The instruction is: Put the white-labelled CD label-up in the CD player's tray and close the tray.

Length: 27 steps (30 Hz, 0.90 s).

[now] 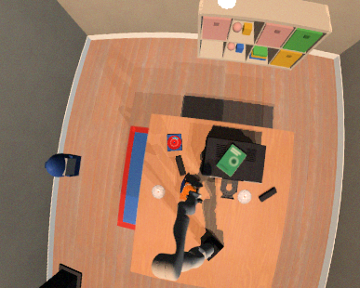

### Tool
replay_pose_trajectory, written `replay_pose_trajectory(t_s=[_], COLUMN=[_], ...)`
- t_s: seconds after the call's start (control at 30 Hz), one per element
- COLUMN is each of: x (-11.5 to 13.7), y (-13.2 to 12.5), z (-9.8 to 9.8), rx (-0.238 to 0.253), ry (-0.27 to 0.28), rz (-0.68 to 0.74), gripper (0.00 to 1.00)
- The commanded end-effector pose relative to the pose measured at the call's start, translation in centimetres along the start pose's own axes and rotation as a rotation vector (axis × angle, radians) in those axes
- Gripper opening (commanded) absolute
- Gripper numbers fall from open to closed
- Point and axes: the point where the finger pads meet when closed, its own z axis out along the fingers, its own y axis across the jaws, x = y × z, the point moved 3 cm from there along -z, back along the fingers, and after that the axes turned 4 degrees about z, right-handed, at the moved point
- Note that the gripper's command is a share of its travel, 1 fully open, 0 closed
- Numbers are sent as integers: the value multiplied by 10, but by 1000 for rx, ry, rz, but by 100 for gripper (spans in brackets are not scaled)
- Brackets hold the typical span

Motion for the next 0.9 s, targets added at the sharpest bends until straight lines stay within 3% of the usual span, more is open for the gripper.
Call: replay_pose_trajectory(t_s=[0.0, 0.87], x=[0, 0], y=[0, 1], z=[0, -7], rx=[0, 0], ry=[1, 1], rz=[0, 0], gripper=[11, 11])
